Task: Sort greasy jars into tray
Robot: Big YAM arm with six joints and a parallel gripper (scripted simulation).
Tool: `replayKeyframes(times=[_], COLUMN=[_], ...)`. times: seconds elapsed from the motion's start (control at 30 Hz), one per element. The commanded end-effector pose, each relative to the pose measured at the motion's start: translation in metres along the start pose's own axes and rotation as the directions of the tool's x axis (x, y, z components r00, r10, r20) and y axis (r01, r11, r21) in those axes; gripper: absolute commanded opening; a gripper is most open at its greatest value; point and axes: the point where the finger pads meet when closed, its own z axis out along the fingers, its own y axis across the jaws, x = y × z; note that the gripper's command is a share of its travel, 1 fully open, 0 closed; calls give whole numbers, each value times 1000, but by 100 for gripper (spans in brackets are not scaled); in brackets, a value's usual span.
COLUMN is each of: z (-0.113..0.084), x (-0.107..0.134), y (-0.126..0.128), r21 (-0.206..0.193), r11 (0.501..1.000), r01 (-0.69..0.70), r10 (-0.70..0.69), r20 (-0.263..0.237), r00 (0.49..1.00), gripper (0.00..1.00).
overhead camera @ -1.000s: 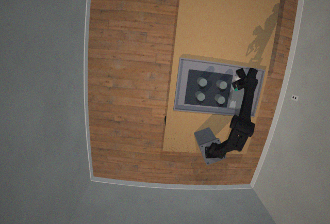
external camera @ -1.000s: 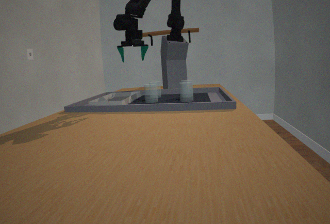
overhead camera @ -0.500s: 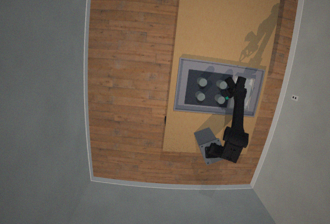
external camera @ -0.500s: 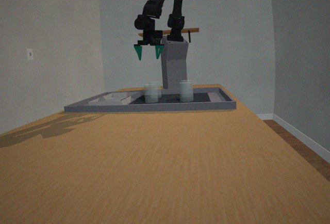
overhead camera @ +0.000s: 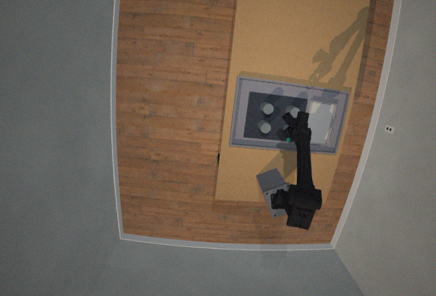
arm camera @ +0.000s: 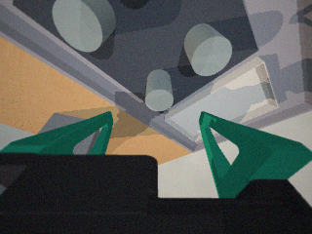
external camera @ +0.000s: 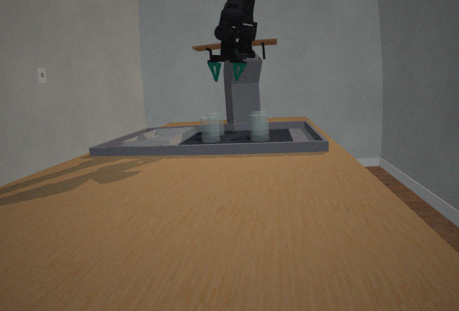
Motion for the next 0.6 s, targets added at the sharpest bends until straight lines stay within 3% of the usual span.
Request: replayKeyframes(times=[0.0,0.13,0.17,0.4,0.43,0.57], z=[-11,-11,-6,-6,-6,-6], x=[-12,-12,-8,-8,-12,-12], y=[10,29,17,17,22,22], r21=[34,39,-4,-4,-31,-31], r11=[999,999,993,993,977,977], r01=[12,37,-116,-116,-213,-213], r10=[-14,-39,116,116,214,214], r20=[33,32,40,40,61,61], r00=[999,999,992,992,975,975], gripper=[100,100,100,100,100,100])
